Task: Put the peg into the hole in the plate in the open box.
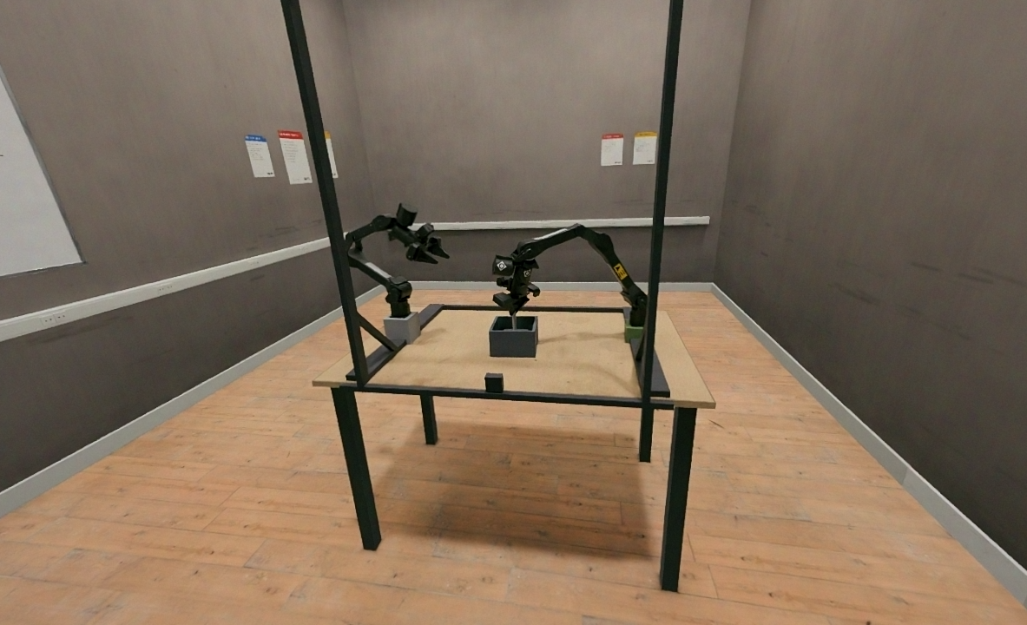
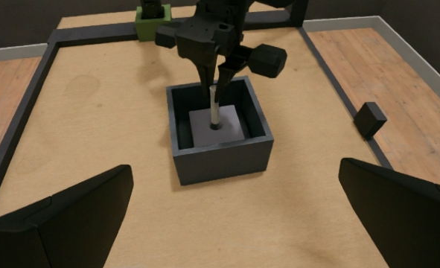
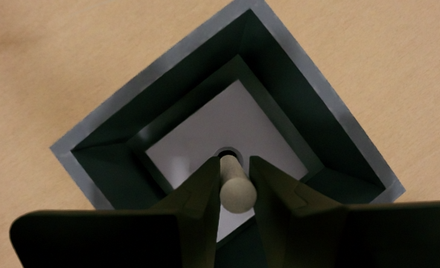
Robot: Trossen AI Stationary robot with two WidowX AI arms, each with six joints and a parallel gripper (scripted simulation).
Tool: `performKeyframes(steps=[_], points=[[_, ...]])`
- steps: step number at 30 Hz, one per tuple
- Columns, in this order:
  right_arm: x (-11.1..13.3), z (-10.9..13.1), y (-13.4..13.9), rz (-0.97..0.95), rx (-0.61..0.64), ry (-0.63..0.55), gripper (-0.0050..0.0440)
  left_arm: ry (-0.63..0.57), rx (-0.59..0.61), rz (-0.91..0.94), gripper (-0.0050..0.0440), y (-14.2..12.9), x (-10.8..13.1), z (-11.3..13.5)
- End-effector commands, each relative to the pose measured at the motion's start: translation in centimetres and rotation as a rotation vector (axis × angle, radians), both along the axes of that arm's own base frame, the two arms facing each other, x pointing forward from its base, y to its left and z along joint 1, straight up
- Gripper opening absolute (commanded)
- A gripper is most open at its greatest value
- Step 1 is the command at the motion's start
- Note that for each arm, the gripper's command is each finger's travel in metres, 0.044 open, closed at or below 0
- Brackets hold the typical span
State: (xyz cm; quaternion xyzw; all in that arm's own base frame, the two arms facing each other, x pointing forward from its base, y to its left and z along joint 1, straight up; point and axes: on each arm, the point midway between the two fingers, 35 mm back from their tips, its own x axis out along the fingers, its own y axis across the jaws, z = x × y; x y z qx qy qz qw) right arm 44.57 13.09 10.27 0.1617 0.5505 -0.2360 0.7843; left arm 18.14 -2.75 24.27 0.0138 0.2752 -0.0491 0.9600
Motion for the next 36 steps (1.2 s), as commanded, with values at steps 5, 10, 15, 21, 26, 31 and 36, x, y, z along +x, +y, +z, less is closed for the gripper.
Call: performKeyframes(steps=[5, 10, 15, 21, 26, 31, 36], points=[[0.1, 0.4, 0.1, -0.001, 0.013, -0.022, 0.0026, -0.009, -0.002, 0.001, 0.044, 0.0, 0.0, 0.4], [0.1, -1.4, 0.1, -0.001, 0.007, -0.006, 0.0026, -0.009, -0.002, 0.001, 0.044, 0.0, 0.0, 0.4], [0.1, -2.7, 0.2, -0.001, 0.006, -0.006, 0.0026, -0.009, -0.002, 0.001, 0.044, 0.0, 0.0, 0.4], [0.2, -3.8, 0.2, 0.0, 0.006, -0.006, 0.0026, -0.009, -0.002, 0.001, 0.044, 0.0, 0.0, 0.4], [0.2, -5.1, 0.2, 0.0, 0.006, -0.006, 0.0026, -0.009, -0.002, 0.001, 0.044, 0.0, 0.0, 0.4], [0.2, -6.3, 0.3, 0.0, 0.006, -0.006, 0.0026, -0.009, -0.002, 0.001, 0.044, 0.0, 0.0, 0.4], [0.2, -5.9, 0.3, 0.0, 0.015, -0.021, 0.0026, -0.009, -0.002, 0.001, 0.044, 0.0, 0.0, 0.4]])
